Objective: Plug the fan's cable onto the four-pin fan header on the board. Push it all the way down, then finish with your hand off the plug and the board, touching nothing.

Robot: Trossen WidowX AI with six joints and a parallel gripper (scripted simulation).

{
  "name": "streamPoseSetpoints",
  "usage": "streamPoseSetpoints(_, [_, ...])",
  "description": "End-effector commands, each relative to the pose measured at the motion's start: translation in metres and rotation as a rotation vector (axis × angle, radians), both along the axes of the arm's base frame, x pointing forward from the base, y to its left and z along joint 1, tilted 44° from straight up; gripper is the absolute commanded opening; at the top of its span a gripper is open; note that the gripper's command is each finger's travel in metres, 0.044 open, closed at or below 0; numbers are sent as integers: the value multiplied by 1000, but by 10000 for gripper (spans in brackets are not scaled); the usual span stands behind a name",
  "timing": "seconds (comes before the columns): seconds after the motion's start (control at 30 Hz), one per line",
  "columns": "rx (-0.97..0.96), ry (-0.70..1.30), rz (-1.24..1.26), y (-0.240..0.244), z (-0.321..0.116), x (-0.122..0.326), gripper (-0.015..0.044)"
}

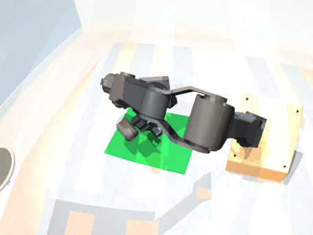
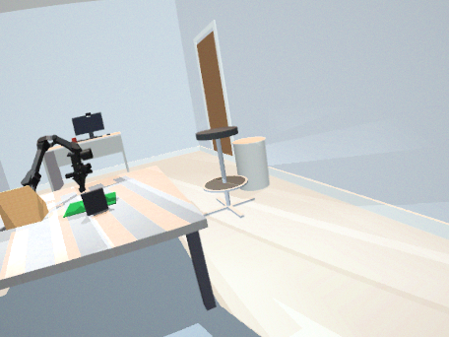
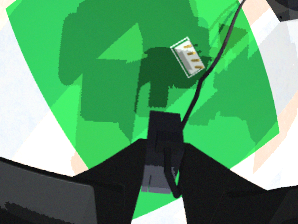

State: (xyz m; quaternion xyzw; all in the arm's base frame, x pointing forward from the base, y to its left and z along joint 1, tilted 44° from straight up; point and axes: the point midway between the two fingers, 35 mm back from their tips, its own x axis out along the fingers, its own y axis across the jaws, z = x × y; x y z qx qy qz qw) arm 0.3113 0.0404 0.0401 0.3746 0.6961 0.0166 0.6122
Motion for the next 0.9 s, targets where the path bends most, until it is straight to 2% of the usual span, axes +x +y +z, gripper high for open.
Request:
streamPoseSetpoints(0.0, [-44,-4,-3,2,-5,-2,0])
streamPoseSetpoints(0.87, [-323,-119,-53,10,-30,-3,0])
